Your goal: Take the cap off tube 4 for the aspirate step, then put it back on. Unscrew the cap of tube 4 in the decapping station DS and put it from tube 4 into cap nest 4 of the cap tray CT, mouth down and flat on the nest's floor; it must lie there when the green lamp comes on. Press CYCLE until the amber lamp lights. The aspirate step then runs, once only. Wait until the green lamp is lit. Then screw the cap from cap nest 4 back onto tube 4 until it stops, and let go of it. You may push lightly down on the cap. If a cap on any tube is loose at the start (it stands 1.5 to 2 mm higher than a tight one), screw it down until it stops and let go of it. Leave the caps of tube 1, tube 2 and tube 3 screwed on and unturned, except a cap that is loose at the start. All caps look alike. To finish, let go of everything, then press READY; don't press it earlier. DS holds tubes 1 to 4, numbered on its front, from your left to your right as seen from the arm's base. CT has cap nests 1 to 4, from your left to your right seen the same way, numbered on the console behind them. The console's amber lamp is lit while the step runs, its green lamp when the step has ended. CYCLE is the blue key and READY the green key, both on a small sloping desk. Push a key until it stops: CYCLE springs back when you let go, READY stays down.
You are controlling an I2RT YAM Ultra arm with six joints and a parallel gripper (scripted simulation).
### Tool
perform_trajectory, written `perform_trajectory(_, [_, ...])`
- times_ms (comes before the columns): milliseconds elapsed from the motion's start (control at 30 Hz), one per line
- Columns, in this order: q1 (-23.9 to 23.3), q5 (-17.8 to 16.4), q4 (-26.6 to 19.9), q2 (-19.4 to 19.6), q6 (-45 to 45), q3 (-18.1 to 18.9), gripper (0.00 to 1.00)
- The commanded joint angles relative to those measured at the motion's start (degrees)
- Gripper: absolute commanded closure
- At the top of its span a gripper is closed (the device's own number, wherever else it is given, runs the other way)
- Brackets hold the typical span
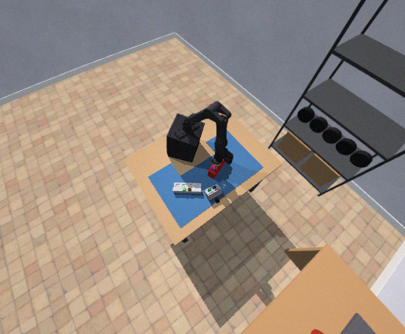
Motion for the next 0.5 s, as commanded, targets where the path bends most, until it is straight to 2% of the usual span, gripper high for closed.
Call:
perform_trajectory(0, [0.0, 0.0, 0.5, 0.0, 0.1, 0.5, 0.51])
perform_trajectory(467, [0.1, 0.0, 1.4, 1.1, 0.1, 0.7, 0.51])
